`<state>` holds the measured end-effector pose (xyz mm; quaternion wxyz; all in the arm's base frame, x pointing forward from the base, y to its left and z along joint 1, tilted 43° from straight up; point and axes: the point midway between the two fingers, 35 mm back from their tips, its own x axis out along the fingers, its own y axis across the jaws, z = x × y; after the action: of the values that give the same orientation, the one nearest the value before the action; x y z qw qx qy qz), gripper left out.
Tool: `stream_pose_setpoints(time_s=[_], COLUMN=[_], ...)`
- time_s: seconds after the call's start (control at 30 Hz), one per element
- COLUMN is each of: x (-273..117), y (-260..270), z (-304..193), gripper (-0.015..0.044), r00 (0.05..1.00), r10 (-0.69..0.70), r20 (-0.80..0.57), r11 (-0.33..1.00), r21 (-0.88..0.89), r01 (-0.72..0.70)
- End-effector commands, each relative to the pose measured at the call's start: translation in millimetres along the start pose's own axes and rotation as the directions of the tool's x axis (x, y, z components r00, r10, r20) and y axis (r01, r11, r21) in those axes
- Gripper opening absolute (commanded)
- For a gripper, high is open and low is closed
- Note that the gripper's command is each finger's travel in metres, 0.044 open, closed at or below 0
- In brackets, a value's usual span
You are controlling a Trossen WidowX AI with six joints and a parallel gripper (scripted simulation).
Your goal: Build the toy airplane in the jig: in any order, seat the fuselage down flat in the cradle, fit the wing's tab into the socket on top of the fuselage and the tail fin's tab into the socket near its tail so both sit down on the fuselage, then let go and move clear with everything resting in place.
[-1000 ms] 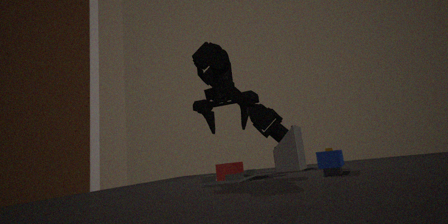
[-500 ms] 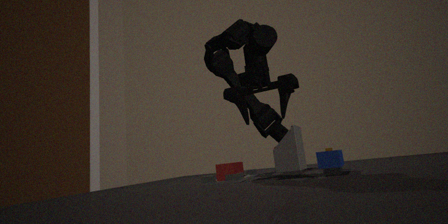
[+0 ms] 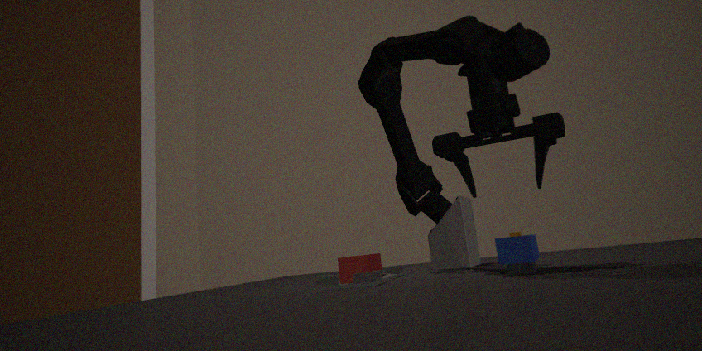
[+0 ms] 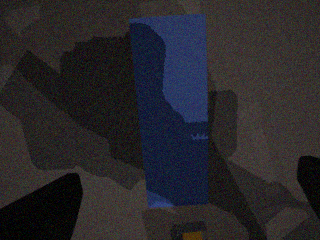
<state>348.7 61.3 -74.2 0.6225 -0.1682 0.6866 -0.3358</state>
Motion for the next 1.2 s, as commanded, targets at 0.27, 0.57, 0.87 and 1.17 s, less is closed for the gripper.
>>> stream_pose_setpoints(time_s=[0.27, 0.57, 0.87, 1.17], x=[38, 53, 67, 82], y=[3, 3, 3, 3], z=[1, 2, 2, 2], gripper=[0.044, 0.044, 0.044, 0.044], r00=[1.0, 1.0, 1.0, 1.0], r10=[0.003, 0.002, 0.002, 0.001], r20=[0.002, 0.002, 0.003, 0.003], r11=[1.0, 1.0, 1.0, 1.0], r21=[0.009, 0.009, 0.009, 0.009], r01=[-0.003, -0.002, -0.002, -0.001])
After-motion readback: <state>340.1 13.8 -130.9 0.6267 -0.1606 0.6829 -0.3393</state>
